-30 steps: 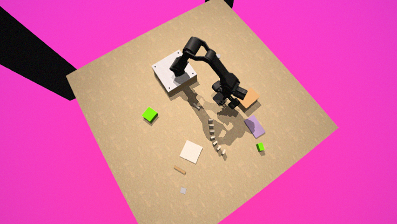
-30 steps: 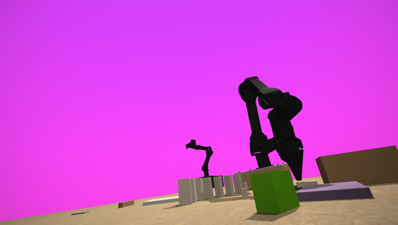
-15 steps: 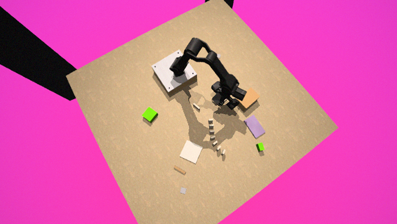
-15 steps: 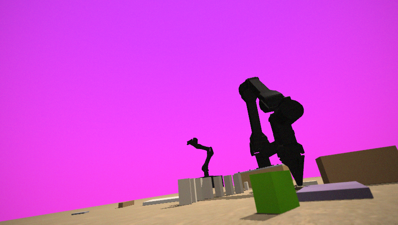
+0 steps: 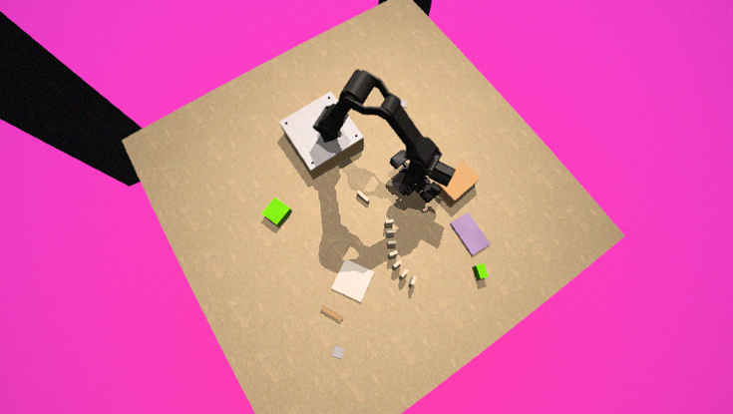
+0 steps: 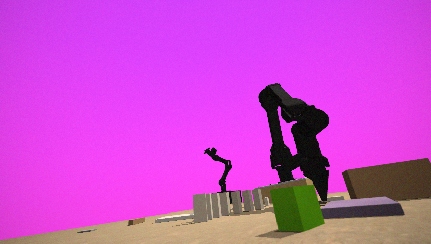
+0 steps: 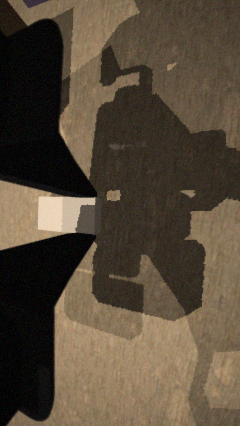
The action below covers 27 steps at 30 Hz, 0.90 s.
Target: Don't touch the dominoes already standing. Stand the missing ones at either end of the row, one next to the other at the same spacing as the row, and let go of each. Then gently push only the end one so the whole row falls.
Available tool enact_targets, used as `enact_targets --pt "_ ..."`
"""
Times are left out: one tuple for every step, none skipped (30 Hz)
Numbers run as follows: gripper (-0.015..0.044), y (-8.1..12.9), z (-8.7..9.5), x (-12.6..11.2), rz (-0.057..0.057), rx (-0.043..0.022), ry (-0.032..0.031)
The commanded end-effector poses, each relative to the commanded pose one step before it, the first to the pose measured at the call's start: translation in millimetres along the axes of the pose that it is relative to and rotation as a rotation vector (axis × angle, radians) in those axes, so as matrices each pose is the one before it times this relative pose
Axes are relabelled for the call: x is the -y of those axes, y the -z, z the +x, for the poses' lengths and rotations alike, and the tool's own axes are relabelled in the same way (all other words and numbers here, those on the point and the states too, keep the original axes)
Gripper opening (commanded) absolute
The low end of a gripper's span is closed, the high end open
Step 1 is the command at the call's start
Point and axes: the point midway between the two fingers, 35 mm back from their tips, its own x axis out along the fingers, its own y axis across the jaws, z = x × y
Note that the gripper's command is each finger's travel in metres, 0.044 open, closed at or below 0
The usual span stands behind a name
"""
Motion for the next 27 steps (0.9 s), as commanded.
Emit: enact_targets --pt "0.0107 -1.15 1.86 0.85 -0.0034 0.00646 0.00362" --pt "0.0107 0.00 0.00 0.00 0.0000 0.00000 0.00000" --pt "0.0107 0.00 -1.99 -0.17 0.0000 -0.00001 -0.00002" --pt "0.0107 -0.03 -5.98 -0.42 0.0000 -0.00004 -0.00005" --pt "0.0107 -0.05 -9.96 -0.72 0.0000 -0.00007 -0.00009" --pt "0.0107 -0.06 -11.96 -0.87 0.0000 -0.00008 -0.00010" --pt "0.0107 -0.07 -11.95 -0.85 0.0000 -0.00008 -0.00009" --pt "0.0107 -0.07 -11.92 -0.83 0.0000 -0.00007 -0.00009" --pt "0.0107 -0.06 -11.84 -0.85 0.0000 -0.00007 -0.00008" --pt "0.0107 -0.07 -11.77 -0.82 0.0000 -0.00007 -0.00008" --pt "0.0107 -0.08 -11.67 -0.79 0.0000 -0.00007 -0.00007" --pt "0.0107 -0.07 -11.52 -0.80 0.0000 -0.00006 -0.00006" --pt "0.0107 -0.08 -13.19 -0.91 0.0000 -0.00007 -0.00006" --pt "0.0107 -0.10 -13.92 -0.94 0.0000 -0.00007 -0.00006" --pt "0.0107 -0.10 -13.59 -0.91 0.0000 -0.00007 -0.00005" --pt "0.0107 -0.09 -10.86 -0.71 0.0000 -0.00005 -0.00003" --pt "0.0107 -0.04 -6.38 -0.43 0.0000 -0.00003 -0.00003" --pt "0.0107 -0.02 -2.12 -0.12 0.0000 -0.00001 -0.00001" --pt "0.0107 0.00 0.00 0.00 0.0000 0.00000 0.00000" --pt "0.0107 0.00 0.00 0.00 0.0000 0.00000 0.00000" --pt "0.0107 0.00 0.00 0.00 0.0000 0.00000 0.00000" --pt "0.0107 1.73 -0.02 1.20 -0.0224 -0.00022 0.00015" --pt "0.0107 5.21 -0.05 3.53 -0.0673 -0.00065 0.00042" --pt "0.0107 8.86 -0.07 5.50 -0.1121 -0.00107 0.00060" --pt "0.0107 11.17 -0.06 5.82 -0.1365 -0.00126 0.00057" --pt "0.0107 11.58 -0.03 4.68 -0.1366 -0.00119 0.00042" --pt "0.0107 11.86 0.00 3.52 -0.1366 -0.00111 0.00028"
